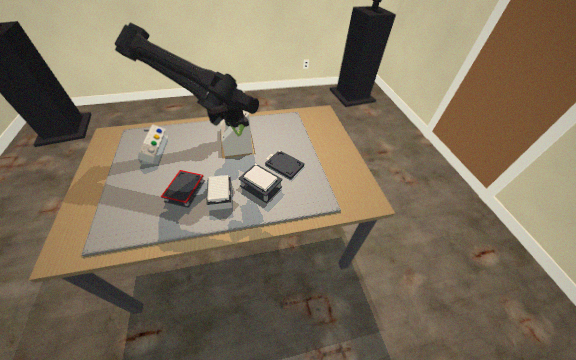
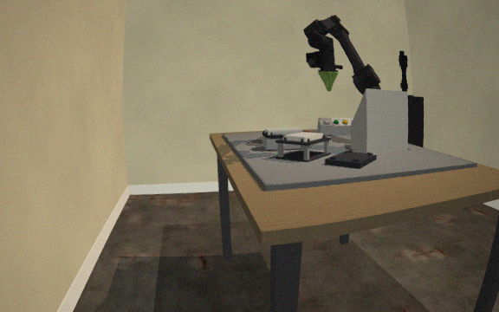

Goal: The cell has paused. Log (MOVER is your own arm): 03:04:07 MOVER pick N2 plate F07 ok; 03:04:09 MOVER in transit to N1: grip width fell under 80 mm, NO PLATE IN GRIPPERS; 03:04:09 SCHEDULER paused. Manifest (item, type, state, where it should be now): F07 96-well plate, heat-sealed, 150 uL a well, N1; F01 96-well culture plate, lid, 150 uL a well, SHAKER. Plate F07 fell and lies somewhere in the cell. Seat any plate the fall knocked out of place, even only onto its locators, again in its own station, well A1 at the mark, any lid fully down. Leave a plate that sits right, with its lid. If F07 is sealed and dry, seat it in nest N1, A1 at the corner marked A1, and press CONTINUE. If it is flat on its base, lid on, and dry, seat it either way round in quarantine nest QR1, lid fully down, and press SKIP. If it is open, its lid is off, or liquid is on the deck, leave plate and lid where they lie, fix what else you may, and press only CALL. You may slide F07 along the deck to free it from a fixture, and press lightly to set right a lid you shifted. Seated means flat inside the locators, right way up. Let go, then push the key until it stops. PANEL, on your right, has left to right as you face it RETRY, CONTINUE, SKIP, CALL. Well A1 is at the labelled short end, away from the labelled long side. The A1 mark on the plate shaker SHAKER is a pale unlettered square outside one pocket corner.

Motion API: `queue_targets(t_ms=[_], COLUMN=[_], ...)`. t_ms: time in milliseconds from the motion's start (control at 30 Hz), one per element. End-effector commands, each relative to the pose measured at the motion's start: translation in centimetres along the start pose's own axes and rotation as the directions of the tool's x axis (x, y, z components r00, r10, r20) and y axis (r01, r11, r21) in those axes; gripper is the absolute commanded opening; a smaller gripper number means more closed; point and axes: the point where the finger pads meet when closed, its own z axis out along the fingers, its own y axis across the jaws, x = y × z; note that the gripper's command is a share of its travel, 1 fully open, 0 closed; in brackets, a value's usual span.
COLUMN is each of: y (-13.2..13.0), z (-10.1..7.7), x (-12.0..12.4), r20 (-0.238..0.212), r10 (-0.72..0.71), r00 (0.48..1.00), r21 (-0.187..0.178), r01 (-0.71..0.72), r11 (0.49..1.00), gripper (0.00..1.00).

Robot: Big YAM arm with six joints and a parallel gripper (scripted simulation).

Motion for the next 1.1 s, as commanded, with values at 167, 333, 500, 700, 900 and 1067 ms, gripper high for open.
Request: queue_targets(t_ms=[167, 333, 500, 700, 900, 1067], y=[-0.09, -0.09, -0.09, -0.09, -0.09, -0.14], z=[-0.04, -0.04, -0.04, -0.04, -0.04, -0.04], x=[0.07, 0.07, 0.07, 0.07, 0.07, -0.93], r20=[0.0, 0.0, 0.0, 0.0, 0.0, 0.0], r10=[0.279, 0.281, 0.283, 0.285, 0.288, 0.289], r00=[0.96, 0.96, 0.959, 0.958, 0.958, 0.957], r21=[-0.003, -0.003, -0.003, -0.003, -0.003, -0.003], r01=[-0.279, -0.281, -0.283, -0.285, -0.288, -0.289], r11=[0.96, 0.96, 0.959, 0.958, 0.958, 0.957], gripper=[0.0, 0.0, 0.0, 0.0, 0.0, 0.0])
